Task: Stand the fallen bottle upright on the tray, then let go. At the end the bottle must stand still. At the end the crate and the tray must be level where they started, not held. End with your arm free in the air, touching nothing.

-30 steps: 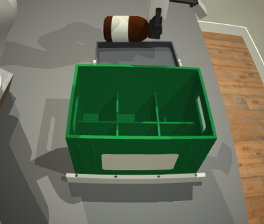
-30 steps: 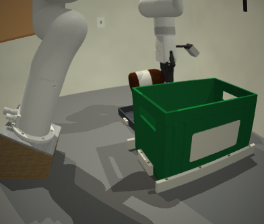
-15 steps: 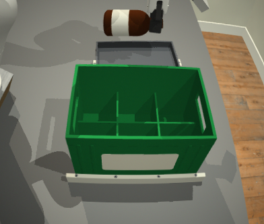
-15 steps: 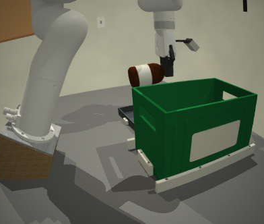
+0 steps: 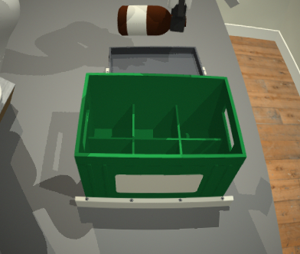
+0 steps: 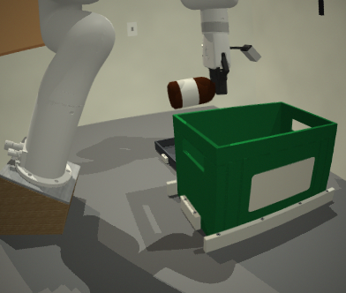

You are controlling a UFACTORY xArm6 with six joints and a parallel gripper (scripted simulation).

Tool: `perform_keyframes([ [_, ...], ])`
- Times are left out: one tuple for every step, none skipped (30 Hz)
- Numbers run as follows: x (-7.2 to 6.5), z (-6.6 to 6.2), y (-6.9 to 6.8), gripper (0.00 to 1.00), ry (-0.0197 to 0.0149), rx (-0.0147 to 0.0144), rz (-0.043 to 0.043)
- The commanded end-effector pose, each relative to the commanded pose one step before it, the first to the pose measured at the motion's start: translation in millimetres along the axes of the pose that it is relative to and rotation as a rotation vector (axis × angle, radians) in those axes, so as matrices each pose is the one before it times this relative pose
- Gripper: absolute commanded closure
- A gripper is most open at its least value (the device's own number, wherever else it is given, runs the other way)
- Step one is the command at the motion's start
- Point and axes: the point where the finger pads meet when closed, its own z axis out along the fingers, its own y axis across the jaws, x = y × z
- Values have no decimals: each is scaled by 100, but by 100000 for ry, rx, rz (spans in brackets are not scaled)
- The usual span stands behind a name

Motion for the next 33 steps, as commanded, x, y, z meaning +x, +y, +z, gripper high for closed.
perform_keyframes([
  [131,-625,-63,100,342,271,84],
  [-1,-81,0,100,-1,1,0],
  [0,-78,0,100,1,-1,0],
  [0,-74,0,100,0,0,0],
  [0,-71,0,100,0,0,0],
  [0,-67,0,100,0,0,0],
  [0,-64,0,100,0,0,0],
  [0,-60,0,100,0,0,0],
  [0,-57,0,100,0,0,0],
  [0,0,0,100,0,0,0],
  [0,0,0,100,0,0,0],
  [0,-53,0,100,0,0,0],
  [0,-50,0,100,0,0,0],
  [0,-47,0,100,0,0,0],
  [0,-43,0,100,0,0,0],
  [0,-40,0,100,0,0,0],
  [0,-37,0,100,0,0,0],
  [0,-34,0,100,0,0,0],
  [0,-31,0,100,0,0,0],
  [0,-28,0,100,0,0,0],
  [0,-25,0,100,0,0,0],
  [0,-23,0,100,0,0,0],
  [0,-20,0,100,0,0,0],
  [0,-18,0,100,0,0,0],
  [0,-15,0,100,0,0,0],
  [0,-13,0,100,0,0,0],
  [0,0,0,100,0,0,0],
  [0,0,0,100,0,0,0],
  [0,-11,0,100,0,0,0],
  [0,-9,0,100,0,0,0],
  [0,-8,0,100,0,0,0],
  [0,-6,0,100,0,0,0],
  [0,-5,0,100,0,0,0],
])
